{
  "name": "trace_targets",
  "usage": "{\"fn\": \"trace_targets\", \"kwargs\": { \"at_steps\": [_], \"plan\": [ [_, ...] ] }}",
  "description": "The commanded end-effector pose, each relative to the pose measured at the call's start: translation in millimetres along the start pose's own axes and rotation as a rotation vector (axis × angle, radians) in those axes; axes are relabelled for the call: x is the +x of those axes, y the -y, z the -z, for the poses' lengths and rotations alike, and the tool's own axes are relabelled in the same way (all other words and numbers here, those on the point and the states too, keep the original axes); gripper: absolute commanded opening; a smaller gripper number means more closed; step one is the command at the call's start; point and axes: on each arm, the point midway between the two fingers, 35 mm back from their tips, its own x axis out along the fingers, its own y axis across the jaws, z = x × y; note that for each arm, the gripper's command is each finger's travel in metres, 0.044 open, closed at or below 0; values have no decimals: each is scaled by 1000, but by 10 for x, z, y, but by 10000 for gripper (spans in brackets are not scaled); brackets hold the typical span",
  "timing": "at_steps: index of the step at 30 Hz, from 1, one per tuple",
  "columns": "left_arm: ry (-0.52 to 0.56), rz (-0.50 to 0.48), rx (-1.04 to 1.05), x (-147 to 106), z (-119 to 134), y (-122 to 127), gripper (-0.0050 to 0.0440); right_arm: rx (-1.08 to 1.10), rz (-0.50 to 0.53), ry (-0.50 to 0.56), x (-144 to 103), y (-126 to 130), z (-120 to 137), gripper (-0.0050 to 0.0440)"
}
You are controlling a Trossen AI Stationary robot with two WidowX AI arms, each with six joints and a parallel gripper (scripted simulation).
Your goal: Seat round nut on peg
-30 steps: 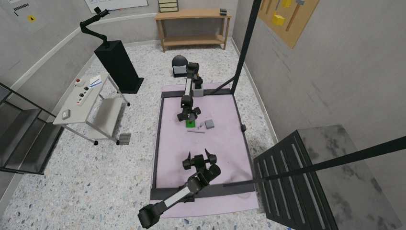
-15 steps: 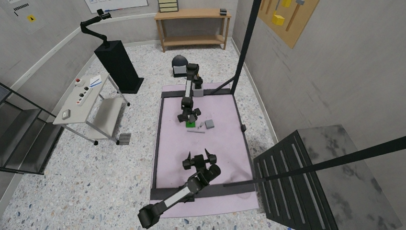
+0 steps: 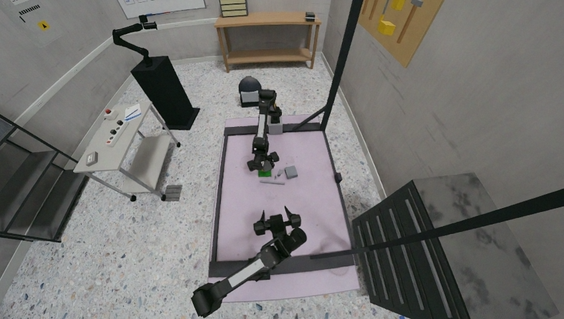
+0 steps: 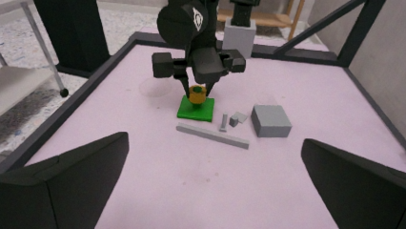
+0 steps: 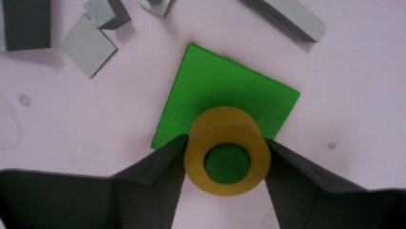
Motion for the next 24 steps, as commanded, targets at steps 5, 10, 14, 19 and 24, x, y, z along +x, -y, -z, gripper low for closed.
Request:
{"fn": "trace_targets", "kwargs": {
  "at_steps": [5, 10, 14, 19, 24],
  "plan": [
    [5, 3, -9, -11, -36, 7, 440, -1, -1, -1, 194, -11, -4, 158],
    [5, 3, -9, -11, -36, 7, 440, -1, 7, 10, 161, 12, -38, 158],
    [5, 3, -9, -11, -36, 7, 440, -1, 13, 18, 120, 25, -46, 158],
    [5, 3, -9, -11, -36, 7, 440, -1, 13, 18, 120, 25, -46, 240],
    [5, 3, -9, -11, -36, 7, 440, -1, 16, 23, 84, 30, -62, 288]
  ]
}}
